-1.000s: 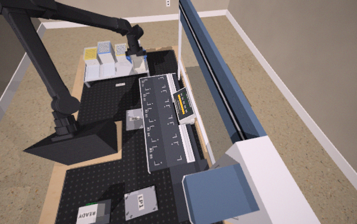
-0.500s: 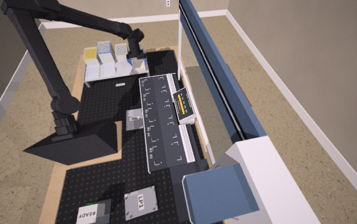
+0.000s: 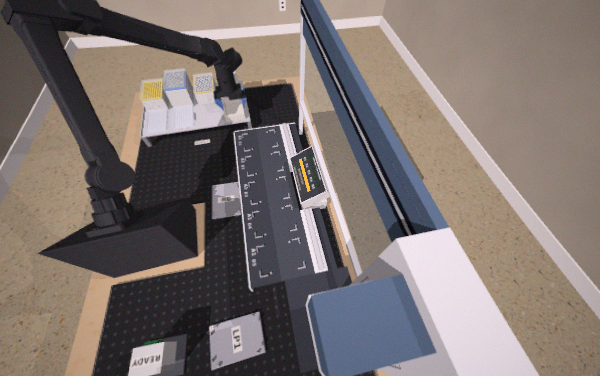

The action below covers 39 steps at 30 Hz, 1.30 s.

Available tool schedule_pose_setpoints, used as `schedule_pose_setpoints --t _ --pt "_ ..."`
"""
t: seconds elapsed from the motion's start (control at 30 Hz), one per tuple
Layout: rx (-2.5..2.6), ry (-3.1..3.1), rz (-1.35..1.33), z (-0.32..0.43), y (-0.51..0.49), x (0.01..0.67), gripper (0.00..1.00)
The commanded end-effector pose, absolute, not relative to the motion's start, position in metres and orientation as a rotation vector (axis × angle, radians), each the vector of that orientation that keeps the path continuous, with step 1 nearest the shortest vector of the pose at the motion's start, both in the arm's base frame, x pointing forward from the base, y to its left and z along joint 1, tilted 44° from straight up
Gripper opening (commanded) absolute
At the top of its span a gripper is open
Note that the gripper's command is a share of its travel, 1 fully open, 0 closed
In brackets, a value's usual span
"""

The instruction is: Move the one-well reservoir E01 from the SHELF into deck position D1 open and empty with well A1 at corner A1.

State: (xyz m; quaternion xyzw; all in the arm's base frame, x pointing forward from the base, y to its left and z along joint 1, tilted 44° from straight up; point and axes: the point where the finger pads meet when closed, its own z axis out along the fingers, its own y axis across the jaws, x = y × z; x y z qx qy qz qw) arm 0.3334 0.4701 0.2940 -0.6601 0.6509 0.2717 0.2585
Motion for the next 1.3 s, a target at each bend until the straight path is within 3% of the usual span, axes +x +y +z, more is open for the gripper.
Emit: schedule_pose_setpoints --t 0.0,0.93,1.27 --pt "-1.760 1.733 0.732 0.316 0.471 0.338 0.00" --pt "-1.760 1.733 0.732 0.316 0.471 0.338 0.00" --pt "-1.740 1.703 0.717 0.347 0.455 0.343 0.00"
